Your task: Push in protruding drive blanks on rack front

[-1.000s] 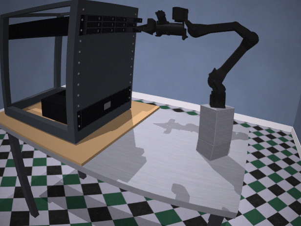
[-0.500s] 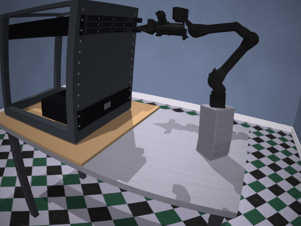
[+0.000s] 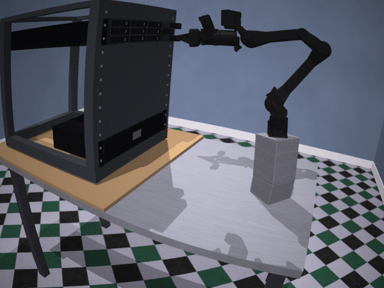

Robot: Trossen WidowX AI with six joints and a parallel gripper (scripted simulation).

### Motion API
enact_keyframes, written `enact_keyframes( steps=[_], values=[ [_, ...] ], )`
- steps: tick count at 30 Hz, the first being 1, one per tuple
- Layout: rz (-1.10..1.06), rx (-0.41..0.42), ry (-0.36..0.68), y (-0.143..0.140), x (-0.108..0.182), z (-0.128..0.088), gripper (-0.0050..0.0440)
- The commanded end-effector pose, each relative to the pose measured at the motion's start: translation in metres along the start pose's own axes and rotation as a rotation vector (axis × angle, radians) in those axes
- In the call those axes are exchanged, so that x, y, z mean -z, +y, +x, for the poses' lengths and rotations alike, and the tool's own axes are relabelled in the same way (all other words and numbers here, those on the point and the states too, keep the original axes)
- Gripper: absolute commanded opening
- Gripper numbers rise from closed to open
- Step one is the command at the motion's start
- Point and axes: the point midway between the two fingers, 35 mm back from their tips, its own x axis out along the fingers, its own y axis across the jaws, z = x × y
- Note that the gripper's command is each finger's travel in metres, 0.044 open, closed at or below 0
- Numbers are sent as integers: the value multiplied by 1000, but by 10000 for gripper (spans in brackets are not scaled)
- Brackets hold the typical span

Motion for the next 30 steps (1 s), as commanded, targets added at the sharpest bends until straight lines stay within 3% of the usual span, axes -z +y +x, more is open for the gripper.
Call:
enact_keyframes(
  steps=[1, 16, 30],
  values=[
    [-73, 5, -19, -8, -11, -4, -50],
    [-448, 45, 0, -47, -18, -13, -50],
    [-932, 97, 26, -97, -27, -24, -50]
  ],
)
